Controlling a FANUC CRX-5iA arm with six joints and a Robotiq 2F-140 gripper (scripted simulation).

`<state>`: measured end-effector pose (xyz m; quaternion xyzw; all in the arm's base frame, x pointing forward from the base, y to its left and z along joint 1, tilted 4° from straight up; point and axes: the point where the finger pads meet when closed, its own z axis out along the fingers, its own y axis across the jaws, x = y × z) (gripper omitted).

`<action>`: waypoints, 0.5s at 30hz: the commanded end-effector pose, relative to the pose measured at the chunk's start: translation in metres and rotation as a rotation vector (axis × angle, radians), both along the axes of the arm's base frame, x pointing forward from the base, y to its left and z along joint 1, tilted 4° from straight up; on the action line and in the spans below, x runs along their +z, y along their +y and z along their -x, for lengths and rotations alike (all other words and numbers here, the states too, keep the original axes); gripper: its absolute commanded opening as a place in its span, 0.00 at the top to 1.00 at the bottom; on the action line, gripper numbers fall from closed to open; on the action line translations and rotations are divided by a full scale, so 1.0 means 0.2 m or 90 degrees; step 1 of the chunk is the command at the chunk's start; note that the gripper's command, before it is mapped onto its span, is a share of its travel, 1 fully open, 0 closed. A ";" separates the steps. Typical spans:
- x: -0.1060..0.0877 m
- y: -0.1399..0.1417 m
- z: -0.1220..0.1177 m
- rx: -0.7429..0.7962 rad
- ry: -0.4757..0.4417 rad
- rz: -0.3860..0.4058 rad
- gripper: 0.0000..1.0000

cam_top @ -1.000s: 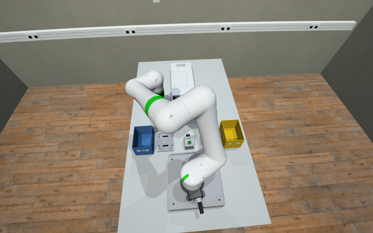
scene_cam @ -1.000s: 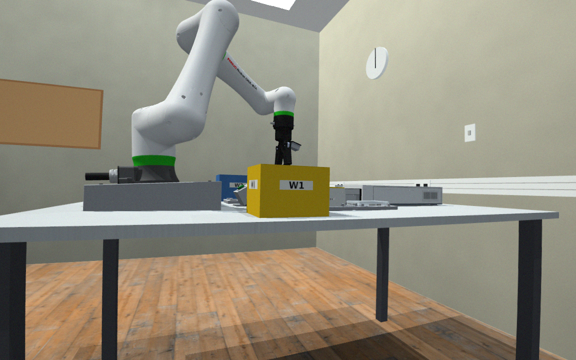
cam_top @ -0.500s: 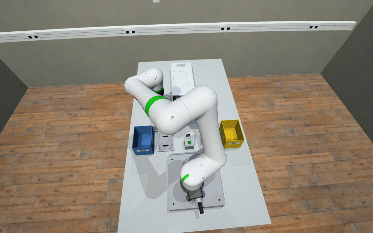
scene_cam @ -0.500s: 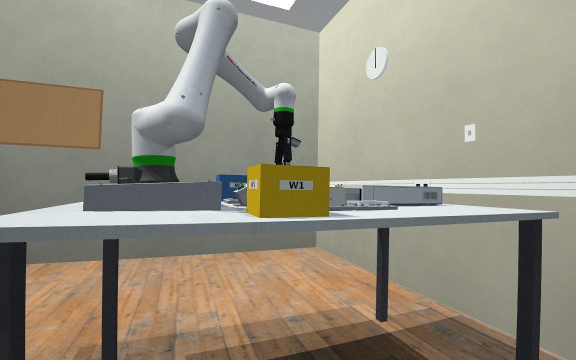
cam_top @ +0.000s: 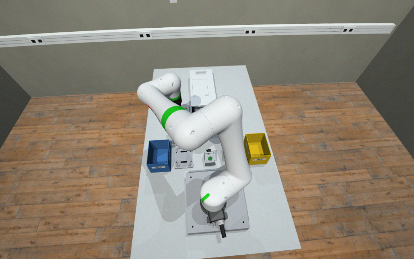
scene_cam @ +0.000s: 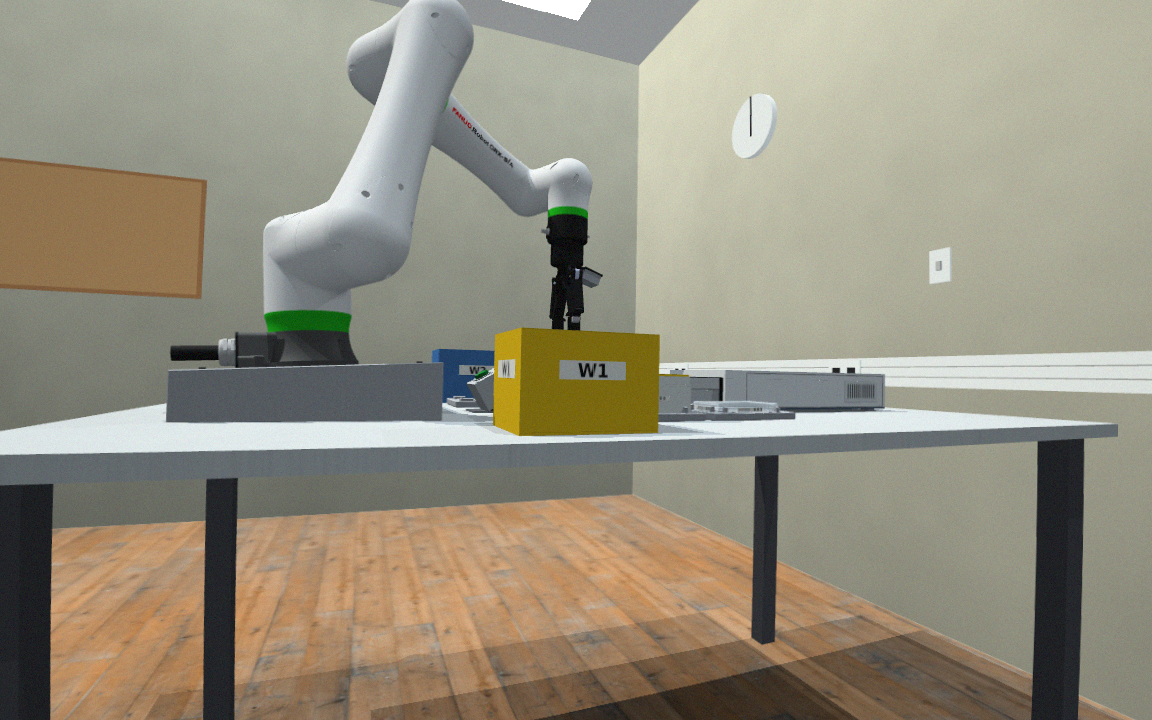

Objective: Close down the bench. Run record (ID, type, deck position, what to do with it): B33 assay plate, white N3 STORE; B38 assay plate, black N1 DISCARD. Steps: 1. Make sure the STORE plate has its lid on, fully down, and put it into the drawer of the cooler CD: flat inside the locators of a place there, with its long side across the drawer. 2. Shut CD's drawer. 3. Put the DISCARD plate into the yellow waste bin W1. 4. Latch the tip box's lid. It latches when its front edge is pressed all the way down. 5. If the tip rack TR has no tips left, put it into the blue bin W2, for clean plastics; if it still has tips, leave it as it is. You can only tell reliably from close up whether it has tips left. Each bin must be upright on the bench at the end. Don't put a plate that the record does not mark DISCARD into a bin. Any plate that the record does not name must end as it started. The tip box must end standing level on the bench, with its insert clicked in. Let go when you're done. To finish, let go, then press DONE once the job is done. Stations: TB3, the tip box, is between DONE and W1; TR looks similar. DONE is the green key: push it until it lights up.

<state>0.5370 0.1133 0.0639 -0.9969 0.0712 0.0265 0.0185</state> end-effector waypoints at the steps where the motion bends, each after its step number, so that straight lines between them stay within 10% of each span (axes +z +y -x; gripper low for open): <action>1: 0.03 0.00 0.00 0.000 -0.001 0.000 0.30; 15: 0.09 0.00 -0.01 0.000 -0.001 0.000 0.30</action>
